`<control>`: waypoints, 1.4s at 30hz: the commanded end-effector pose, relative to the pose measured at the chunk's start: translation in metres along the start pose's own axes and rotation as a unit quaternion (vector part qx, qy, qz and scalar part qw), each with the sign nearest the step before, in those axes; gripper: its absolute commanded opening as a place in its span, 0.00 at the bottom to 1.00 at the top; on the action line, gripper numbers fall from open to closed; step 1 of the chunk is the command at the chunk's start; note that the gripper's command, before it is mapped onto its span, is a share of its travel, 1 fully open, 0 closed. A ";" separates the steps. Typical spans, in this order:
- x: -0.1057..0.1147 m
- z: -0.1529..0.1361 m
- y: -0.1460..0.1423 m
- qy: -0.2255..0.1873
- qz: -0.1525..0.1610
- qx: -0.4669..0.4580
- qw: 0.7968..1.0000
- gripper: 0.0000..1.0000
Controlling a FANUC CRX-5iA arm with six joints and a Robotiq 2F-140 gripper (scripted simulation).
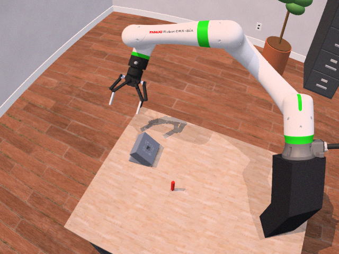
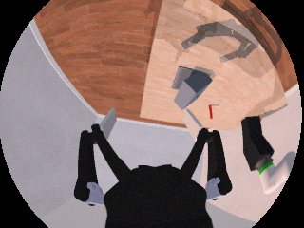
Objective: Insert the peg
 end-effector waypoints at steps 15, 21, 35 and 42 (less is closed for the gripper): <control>-0.054 -0.031 0.043 0.058 -0.091 0.001 0.994 1.00; -0.074 -0.047 0.060 0.079 -0.122 0.014 0.989 1.00; -0.113 -0.094 0.101 0.148 -0.175 0.067 0.971 1.00; -0.130 -0.120 0.122 0.175 -0.192 0.103 0.960 1.00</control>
Point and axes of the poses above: the point where the finger pads meet when closed, its own x axis back along the fingers, its own y axis across the jaws, z = x × y, the point moved 6 cm from there along x, back along the fingers, and after that the axes turned 11 degrees about x, right-handed, at the moved point
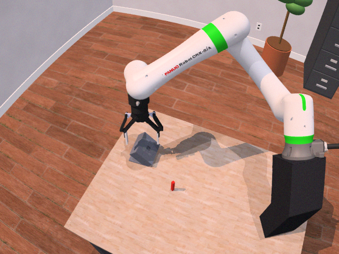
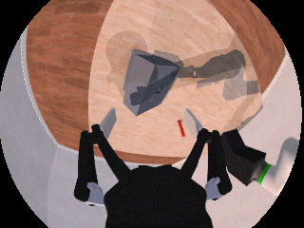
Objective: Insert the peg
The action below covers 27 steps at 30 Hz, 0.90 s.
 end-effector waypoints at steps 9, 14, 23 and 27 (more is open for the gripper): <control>-0.022 -0.069 0.021 0.060 -0.017 0.075 0.995 1.00; -0.028 -0.090 0.029 0.074 -0.023 0.101 0.992 1.00; -0.049 -0.156 0.064 0.118 -0.046 0.193 0.973 1.00; -0.055 -0.178 0.077 0.131 -0.051 0.225 0.964 1.00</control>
Point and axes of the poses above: the point where the finger pads meet when closed, its own x axis back along the fingers, its own y axis across the jaws, z = x × y, the point moved 6 cm from there along x, back along the fingers, and after that the axes turned 11 degrees about x, right-handed, at the moved point
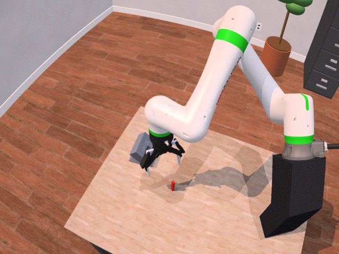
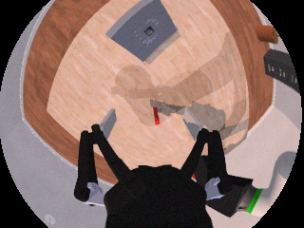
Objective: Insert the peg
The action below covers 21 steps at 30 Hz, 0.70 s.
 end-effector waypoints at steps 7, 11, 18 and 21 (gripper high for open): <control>-0.002 -0.062 0.010 0.037 -0.004 0.076 0.996 1.00; -0.002 -0.067 0.012 0.039 -0.004 0.083 0.996 1.00; -0.012 -0.066 0.011 0.039 -0.004 0.083 0.996 1.00; -0.017 -0.066 0.012 0.039 -0.004 0.083 0.996 1.00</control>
Point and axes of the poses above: the point where the finger pads meet when closed, its own x axis back along the fingers, its own y axis across the jaws, z = x × y, the point moved 6 cm from there along x, back along the fingers, and after that the axes turned 11 degrees about x, right-handed, at the moved point
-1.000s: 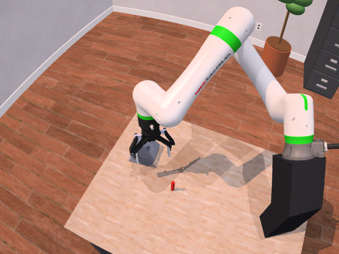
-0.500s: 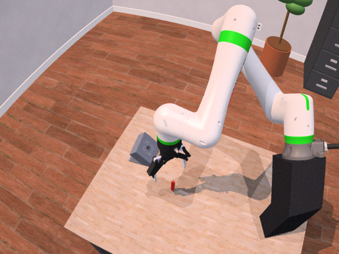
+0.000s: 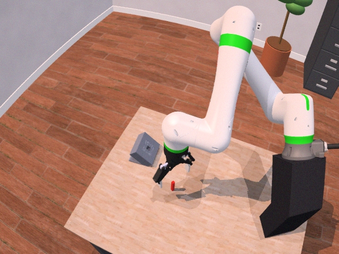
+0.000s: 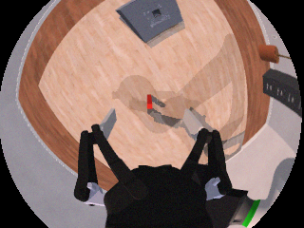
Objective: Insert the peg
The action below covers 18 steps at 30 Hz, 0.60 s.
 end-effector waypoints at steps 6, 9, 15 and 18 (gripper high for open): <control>-0.012 0.000 0.000 0.000 0.000 0.000 1.000 1.00; -0.017 0.000 0.000 0.000 0.000 0.000 1.000 1.00; -0.024 0.000 0.000 0.000 0.000 0.000 1.000 1.00; -0.029 0.000 0.000 0.000 0.000 0.000 1.000 1.00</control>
Point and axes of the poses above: the point where the finger pads meet when closed, its own x axis back along the fingers, its own y axis across the jaws, z = x × y, the point moved 6 cm from there along x, back along the fingers, and after that the axes turned 11 degrees about x, right-handed, at the moved point
